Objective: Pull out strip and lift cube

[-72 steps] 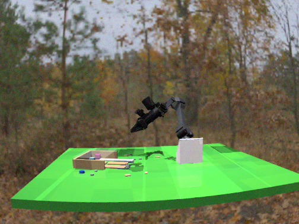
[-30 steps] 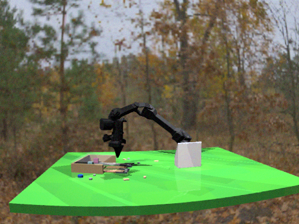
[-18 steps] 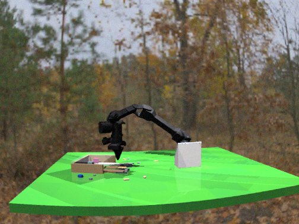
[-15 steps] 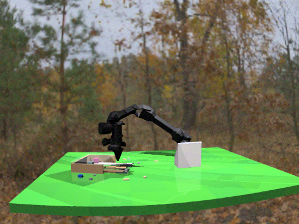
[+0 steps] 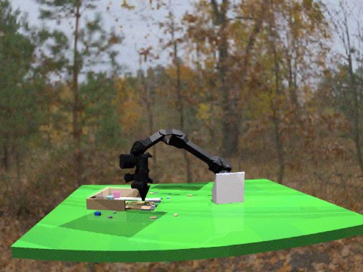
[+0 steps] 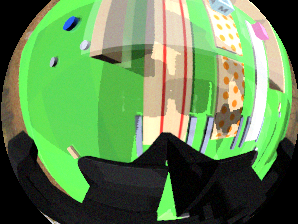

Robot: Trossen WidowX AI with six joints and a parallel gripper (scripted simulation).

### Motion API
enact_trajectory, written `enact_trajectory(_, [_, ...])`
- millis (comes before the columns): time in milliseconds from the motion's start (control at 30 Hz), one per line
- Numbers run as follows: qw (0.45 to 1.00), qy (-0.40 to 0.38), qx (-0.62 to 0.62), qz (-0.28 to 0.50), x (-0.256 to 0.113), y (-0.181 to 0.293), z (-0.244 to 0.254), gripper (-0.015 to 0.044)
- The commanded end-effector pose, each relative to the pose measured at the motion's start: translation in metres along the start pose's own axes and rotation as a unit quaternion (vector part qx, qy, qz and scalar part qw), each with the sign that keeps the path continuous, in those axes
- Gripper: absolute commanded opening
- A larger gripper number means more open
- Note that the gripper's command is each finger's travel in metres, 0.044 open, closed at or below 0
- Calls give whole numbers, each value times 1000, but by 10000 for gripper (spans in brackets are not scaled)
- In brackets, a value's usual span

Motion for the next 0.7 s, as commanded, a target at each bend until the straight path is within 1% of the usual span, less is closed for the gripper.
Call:
enact_trajectory(0, [1000, 3, -3, 1, 7, 1, -1, 0])
enact_trajectory(500, [1000, 4, -3, 1, 31, 4, -3, 0])
enact_trajectory(667, [1000, 4, -3, 1, 32, 5, -3, 0])
Point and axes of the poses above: the point midway between the two fingers, 35 mm back from their tips, its own x axis out along the fingers, its own z axis across the jaws, y = z × x, the point moved 5 cm from there along -x, back along the fingers, and after that the axes turned 2 degrees about -x, right-handed, at the moved point
